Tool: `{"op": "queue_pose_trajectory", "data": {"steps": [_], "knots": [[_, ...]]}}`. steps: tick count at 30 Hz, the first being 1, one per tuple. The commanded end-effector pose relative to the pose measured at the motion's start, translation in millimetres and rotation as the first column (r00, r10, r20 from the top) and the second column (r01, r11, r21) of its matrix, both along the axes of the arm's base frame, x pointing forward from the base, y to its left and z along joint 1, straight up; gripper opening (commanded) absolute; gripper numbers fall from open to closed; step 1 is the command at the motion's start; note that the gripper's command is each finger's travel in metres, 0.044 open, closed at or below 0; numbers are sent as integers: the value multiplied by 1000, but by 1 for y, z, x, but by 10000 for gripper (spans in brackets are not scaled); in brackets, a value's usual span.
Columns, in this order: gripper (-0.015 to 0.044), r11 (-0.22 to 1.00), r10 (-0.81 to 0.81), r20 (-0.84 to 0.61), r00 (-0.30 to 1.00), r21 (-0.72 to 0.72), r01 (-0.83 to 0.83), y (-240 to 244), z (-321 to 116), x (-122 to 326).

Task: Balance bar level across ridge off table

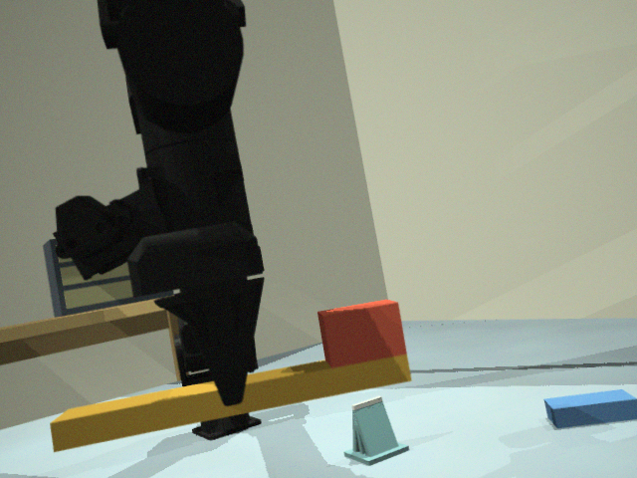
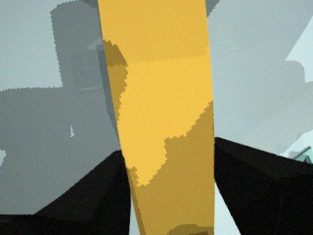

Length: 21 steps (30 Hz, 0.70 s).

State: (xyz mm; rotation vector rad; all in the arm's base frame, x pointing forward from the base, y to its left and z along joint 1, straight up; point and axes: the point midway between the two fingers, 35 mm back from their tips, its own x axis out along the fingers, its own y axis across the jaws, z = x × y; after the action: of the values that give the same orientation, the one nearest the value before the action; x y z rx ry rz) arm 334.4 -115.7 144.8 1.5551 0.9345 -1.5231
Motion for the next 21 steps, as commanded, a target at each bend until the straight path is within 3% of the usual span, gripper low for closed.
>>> {"op": "queue_pose_trajectory", "data": {"steps": [1,11,21], "knots": [[0,991,133,5,991,-10,-133,5,4,-3],[0,862,507,-2,862,-19,-507,18,5,-8],[0,598,801,-12,598,-24,-801,30,6,-12]]}}
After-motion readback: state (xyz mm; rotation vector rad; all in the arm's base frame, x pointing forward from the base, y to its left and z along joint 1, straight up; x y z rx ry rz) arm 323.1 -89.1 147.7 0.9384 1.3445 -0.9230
